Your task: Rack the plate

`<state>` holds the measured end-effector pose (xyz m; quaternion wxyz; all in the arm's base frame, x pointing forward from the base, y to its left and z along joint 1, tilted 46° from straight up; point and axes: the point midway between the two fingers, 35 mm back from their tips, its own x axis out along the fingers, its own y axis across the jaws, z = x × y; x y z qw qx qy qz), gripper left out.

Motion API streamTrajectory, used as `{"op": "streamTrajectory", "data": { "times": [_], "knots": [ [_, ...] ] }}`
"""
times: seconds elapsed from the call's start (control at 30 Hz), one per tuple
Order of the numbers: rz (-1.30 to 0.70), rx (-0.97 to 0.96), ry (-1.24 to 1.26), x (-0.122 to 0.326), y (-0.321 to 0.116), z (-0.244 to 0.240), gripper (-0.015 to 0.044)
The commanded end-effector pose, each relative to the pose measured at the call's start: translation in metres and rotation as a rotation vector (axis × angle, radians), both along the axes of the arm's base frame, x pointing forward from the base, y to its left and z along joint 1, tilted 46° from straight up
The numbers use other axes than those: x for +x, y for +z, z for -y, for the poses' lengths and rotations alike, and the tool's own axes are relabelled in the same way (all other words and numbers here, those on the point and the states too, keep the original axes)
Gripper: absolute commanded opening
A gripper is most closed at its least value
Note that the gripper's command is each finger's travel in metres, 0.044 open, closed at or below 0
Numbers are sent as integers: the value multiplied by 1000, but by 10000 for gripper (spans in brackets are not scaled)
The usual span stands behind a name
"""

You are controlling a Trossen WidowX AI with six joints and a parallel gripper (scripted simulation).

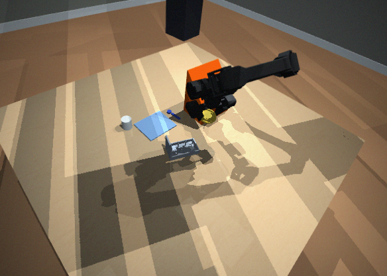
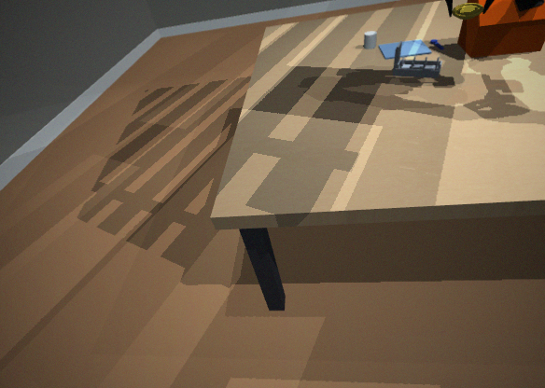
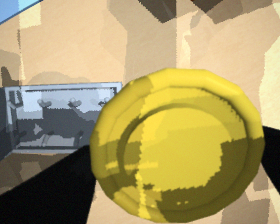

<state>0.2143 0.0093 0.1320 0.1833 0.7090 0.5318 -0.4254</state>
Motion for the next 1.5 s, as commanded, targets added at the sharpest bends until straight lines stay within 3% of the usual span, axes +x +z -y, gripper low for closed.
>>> {"op": "streamTrajectory", "data": {
  "times": [0.0,0.77,1.47],
  "knots": [
    [-14,-94,61,-3,-16,-2,0],
    [75,-597,362,3,-76,-5,0],
    [283,-1014,499,21,-98,-15,0]
  ]
}}
